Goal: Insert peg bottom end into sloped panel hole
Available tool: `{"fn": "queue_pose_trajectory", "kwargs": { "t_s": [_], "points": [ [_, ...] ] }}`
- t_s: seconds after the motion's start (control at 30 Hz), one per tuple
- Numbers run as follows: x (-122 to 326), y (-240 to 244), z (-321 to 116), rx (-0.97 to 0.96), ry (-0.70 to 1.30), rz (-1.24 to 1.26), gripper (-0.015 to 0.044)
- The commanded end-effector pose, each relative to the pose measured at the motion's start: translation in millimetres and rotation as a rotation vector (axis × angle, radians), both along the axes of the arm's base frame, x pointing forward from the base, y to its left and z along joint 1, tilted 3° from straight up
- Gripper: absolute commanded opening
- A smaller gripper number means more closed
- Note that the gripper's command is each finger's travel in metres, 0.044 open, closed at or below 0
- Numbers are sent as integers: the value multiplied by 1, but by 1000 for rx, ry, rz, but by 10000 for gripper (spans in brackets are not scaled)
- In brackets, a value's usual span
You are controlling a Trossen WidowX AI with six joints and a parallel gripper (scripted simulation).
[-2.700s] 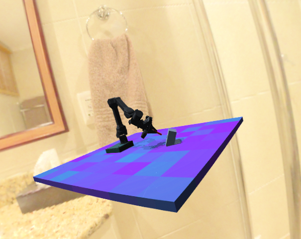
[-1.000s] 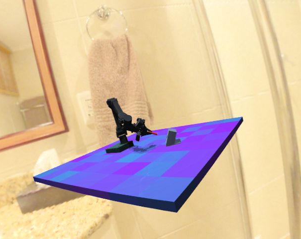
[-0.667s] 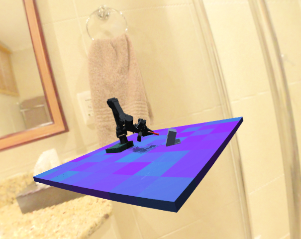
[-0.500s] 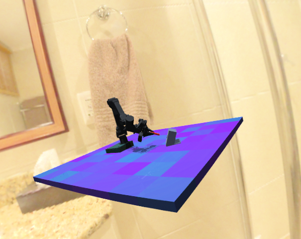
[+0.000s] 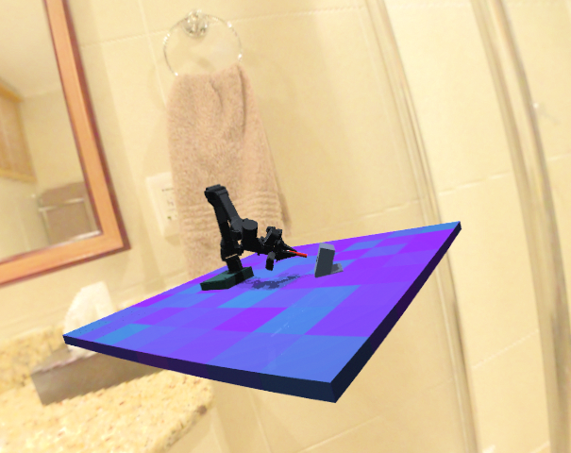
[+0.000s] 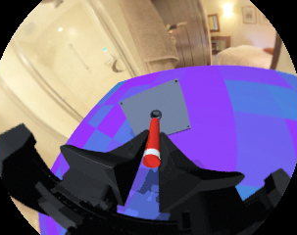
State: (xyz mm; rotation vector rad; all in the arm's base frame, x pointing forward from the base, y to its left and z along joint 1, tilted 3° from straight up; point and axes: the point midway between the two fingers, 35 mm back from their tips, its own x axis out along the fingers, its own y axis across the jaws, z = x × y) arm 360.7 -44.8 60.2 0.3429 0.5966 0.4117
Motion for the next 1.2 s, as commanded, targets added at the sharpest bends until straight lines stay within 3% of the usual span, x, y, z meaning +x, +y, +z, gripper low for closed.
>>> {"fn": "queue_pose_trajectory", "kwargs": {
  "t_s": [0.0, 1.17],
  "points": [
    [0, 1, -4, 4, 7, -6, 0],
    [21, 15, -18, -2, -18, -1, 0]
  ]
}}
